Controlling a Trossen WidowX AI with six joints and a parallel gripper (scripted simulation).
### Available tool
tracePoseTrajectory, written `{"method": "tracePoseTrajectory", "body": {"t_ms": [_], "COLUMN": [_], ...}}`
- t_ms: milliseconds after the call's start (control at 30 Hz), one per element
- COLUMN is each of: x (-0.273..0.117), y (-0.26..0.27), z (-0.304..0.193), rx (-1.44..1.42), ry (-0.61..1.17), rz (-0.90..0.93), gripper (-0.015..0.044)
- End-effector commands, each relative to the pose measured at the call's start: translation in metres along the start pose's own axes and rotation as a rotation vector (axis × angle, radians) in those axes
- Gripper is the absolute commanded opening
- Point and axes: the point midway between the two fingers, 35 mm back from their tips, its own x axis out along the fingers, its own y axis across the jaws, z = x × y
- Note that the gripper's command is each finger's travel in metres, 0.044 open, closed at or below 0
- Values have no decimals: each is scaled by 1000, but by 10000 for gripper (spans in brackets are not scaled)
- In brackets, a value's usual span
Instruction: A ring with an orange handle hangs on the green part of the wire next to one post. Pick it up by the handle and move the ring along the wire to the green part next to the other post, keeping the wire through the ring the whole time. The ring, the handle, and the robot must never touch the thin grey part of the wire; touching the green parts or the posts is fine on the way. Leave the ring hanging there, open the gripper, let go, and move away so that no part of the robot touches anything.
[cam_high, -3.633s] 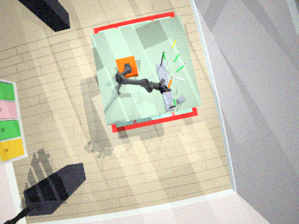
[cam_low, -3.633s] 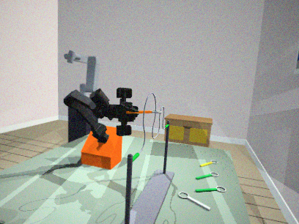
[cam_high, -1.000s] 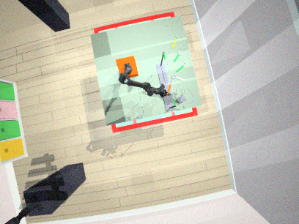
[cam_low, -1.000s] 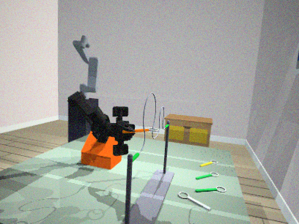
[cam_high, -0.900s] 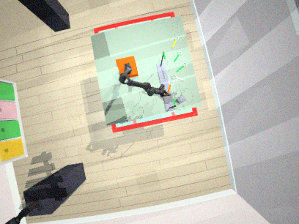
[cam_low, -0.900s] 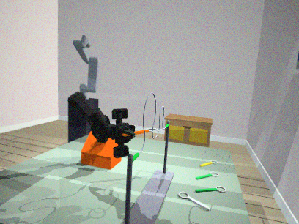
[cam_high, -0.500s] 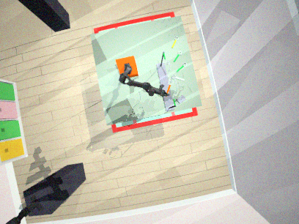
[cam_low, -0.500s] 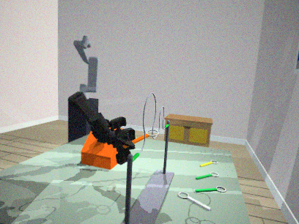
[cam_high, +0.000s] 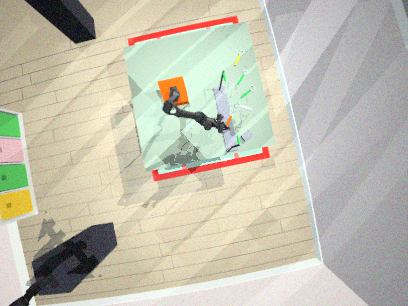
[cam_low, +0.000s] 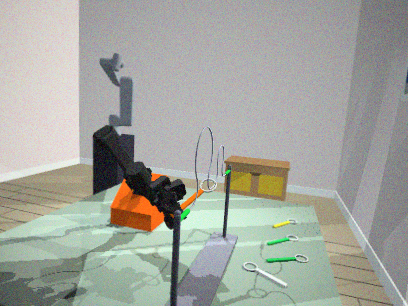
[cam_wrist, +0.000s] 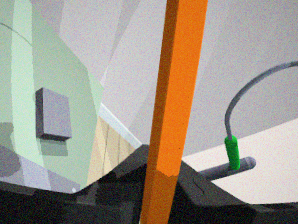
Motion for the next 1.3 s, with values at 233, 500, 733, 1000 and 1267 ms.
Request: {"method": "tracePoseTrajectory", "body": {"t_ms": [233, 500, 733, 1000, 1267], "x": [-8, -16, -24, -34, -43], "y": [40, 67, 86, 103, 116], "z": [4, 13, 23, 37, 50], "rx": [222, 390, 526, 654, 749], "ry": [32, 53, 71, 87, 99], "rz": [131, 226, 303, 376, 430], "gripper": [-150, -150, -150, -150, -150]}}
